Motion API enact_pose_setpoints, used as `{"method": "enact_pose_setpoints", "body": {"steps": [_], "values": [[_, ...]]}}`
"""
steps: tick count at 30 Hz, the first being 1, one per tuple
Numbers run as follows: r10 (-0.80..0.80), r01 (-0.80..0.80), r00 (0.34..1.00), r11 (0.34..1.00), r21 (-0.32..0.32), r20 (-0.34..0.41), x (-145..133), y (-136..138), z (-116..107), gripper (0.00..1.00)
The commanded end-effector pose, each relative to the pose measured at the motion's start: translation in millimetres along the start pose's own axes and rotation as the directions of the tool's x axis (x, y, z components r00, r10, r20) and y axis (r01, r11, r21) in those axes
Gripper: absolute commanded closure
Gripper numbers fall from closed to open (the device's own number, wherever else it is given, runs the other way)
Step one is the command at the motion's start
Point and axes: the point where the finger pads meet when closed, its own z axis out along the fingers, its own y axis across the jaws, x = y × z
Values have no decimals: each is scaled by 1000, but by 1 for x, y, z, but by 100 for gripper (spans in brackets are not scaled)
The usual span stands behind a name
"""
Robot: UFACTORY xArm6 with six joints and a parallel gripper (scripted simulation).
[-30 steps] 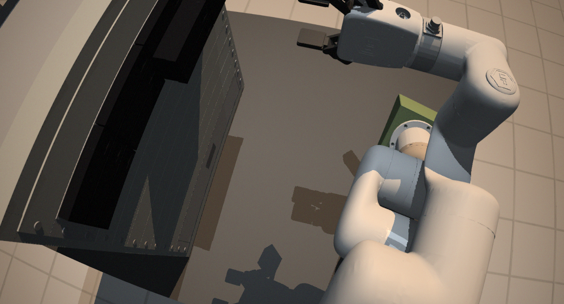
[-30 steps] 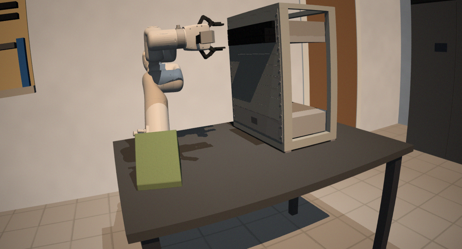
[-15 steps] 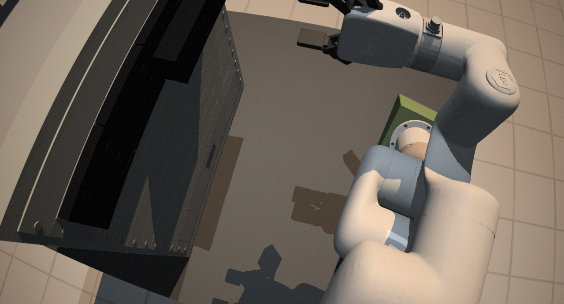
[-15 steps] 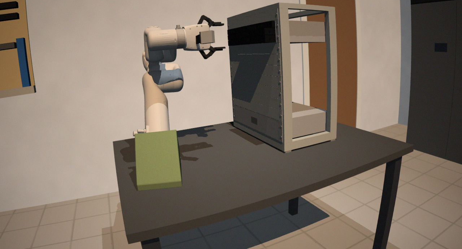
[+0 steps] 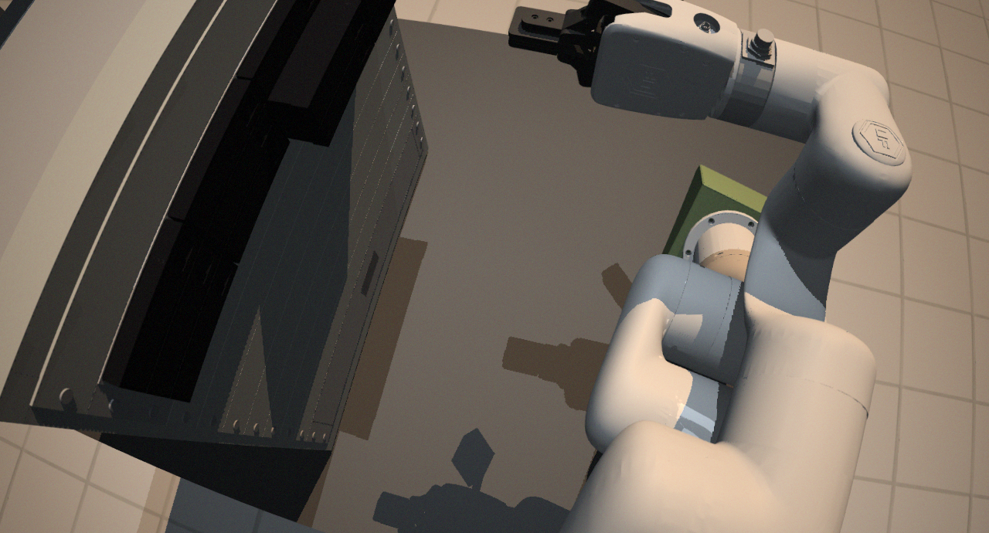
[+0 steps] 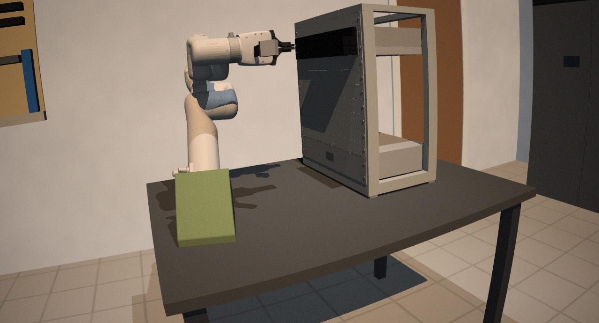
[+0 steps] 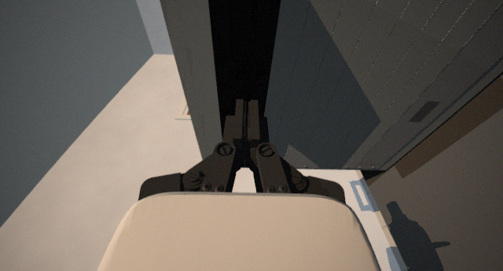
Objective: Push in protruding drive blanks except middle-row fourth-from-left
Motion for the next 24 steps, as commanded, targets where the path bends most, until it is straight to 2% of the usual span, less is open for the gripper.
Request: {"method": "enact_pose_setpoints", "body": {"steps": [1, 24], "values": [[-2, 2, 1000, 1000, 0, 0, 0, -1, 0, 100], [-2, 2, 1000, 1000, 0, 0, -3, 0, 3, 100]]}}
